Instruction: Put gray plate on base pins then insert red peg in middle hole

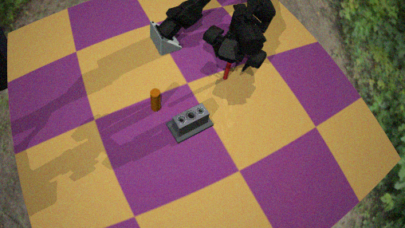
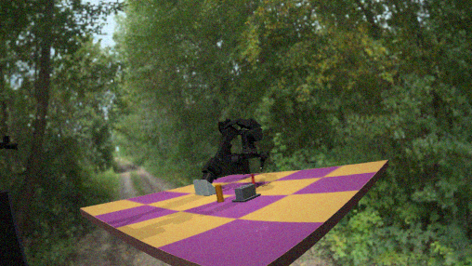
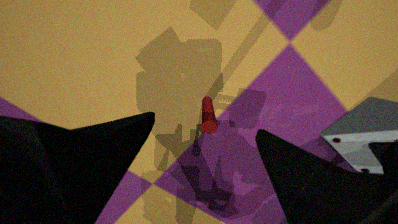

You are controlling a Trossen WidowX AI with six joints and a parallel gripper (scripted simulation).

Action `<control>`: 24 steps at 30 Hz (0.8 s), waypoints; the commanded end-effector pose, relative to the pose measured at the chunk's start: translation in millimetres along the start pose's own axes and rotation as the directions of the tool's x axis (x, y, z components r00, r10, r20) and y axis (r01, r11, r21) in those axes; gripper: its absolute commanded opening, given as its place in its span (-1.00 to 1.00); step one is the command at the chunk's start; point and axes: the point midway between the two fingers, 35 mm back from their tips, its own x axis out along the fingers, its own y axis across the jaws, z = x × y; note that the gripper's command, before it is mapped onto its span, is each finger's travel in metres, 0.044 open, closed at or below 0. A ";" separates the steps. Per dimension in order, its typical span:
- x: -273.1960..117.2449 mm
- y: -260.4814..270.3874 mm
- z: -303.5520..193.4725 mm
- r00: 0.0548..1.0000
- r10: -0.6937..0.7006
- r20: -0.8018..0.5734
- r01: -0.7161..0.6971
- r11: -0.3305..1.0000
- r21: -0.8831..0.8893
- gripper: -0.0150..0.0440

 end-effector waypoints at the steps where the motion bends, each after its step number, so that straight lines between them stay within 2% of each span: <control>1: 8.8 -1.9 -1.3 1.000 -0.004 -0.009 0.004 1.000 0.007 1.00; 24: 43.2 -3.1 -3.6 1.000 -0.002 -0.012 0.002 1.000 0.006 1.00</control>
